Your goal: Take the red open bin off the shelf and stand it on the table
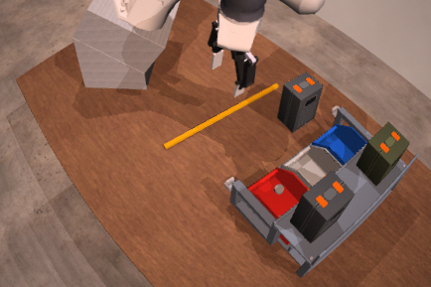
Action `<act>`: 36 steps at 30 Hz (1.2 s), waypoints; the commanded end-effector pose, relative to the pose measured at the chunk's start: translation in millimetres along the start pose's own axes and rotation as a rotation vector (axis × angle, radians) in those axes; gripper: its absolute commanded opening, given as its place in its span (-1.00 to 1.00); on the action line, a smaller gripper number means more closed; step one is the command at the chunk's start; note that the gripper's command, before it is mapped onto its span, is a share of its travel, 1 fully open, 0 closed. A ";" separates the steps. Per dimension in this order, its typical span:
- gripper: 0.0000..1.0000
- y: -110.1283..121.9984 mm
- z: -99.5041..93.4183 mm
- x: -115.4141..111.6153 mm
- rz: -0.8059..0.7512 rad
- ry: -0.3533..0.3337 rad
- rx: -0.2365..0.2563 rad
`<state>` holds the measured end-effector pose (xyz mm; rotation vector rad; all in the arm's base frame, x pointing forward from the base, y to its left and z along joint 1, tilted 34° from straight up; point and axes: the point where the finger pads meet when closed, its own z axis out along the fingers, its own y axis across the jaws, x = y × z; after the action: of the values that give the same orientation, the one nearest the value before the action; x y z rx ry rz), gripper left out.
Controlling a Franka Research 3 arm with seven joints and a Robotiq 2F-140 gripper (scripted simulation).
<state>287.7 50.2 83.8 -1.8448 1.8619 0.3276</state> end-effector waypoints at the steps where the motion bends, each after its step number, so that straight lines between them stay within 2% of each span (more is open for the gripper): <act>1: 0.15 0.3 0.0 -0.2 -0.003 0.068 0.179; 2: 0.15 0.4 0.0 -0.2 -0.004 0.085 0.223; 14: 0.15 0.4 0.0 -0.2 -0.004 0.085 0.223; 15: 0.15 0.1 0.0 -0.1 -0.001 0.017 0.045; 19: 0.15 0.4 0.0 -0.2 -0.004 0.085 0.223; 31: 0.15 0.4 0.0 -0.2 -0.004 0.085 0.223; 32: 0.15 0.1 0.0 -0.1 -0.001 0.017 0.045; 36: 0.15 0.4 0.0 -0.2 -0.004 0.085 0.223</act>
<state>287.7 50.2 83.8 -1.8448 1.8619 0.3276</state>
